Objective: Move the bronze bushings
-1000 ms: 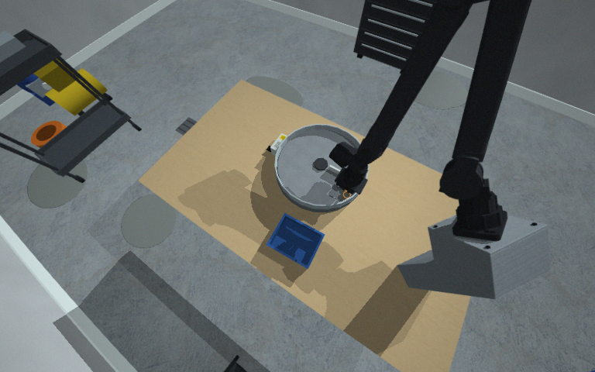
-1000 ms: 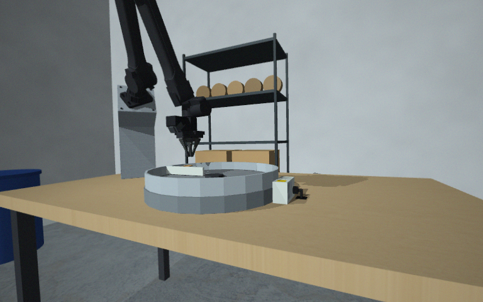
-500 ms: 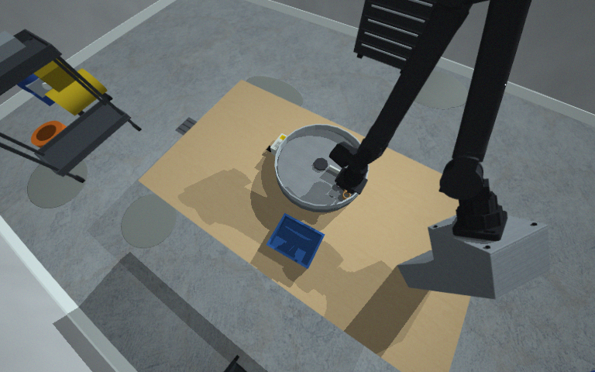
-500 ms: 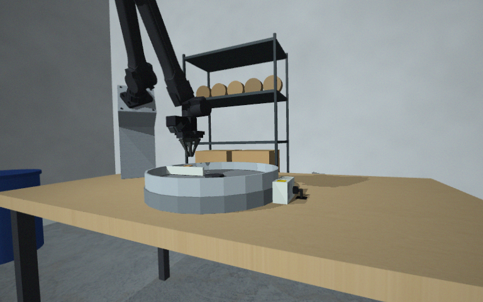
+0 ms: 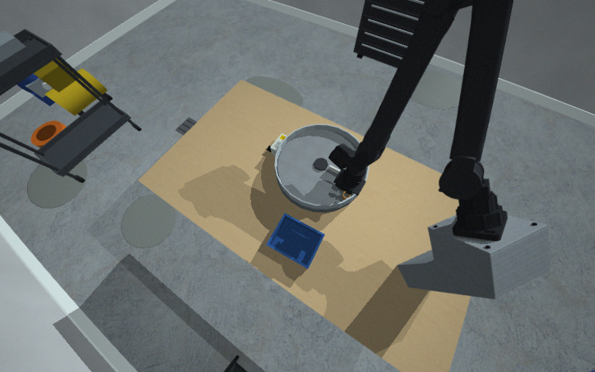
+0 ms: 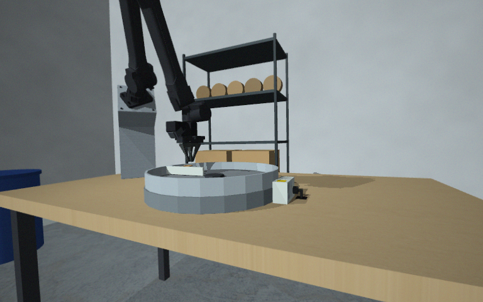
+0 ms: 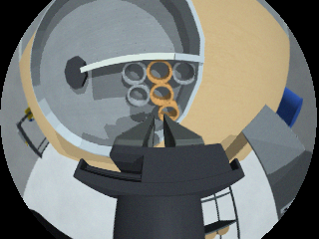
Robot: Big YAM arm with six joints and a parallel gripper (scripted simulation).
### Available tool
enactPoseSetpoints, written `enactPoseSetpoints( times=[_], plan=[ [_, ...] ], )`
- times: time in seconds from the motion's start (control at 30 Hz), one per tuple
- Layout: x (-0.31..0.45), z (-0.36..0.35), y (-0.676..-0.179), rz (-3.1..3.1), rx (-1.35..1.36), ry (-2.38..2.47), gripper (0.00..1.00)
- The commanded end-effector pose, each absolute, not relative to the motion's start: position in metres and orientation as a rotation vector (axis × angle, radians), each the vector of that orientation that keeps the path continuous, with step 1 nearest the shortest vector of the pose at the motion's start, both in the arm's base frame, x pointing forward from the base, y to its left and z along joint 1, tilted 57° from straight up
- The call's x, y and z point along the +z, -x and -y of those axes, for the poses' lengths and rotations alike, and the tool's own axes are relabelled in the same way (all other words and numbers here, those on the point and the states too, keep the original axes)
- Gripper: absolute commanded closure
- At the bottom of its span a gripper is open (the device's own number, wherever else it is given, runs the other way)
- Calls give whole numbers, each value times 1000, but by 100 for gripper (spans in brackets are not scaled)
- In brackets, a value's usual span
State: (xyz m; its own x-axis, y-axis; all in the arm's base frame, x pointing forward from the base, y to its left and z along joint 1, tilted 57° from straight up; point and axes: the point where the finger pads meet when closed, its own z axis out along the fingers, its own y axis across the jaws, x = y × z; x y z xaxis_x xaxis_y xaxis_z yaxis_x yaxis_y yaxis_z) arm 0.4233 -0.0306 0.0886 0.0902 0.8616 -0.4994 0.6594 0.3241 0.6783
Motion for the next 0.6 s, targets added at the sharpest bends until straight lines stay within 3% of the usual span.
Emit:
enactPoseSetpoints(
  times=[0.0,0.57],
  plan=[
    [80,24,-423,-1666,260,-1373,88],
    [89,24,-423,-1649,274,-1371,88]
  ],
)
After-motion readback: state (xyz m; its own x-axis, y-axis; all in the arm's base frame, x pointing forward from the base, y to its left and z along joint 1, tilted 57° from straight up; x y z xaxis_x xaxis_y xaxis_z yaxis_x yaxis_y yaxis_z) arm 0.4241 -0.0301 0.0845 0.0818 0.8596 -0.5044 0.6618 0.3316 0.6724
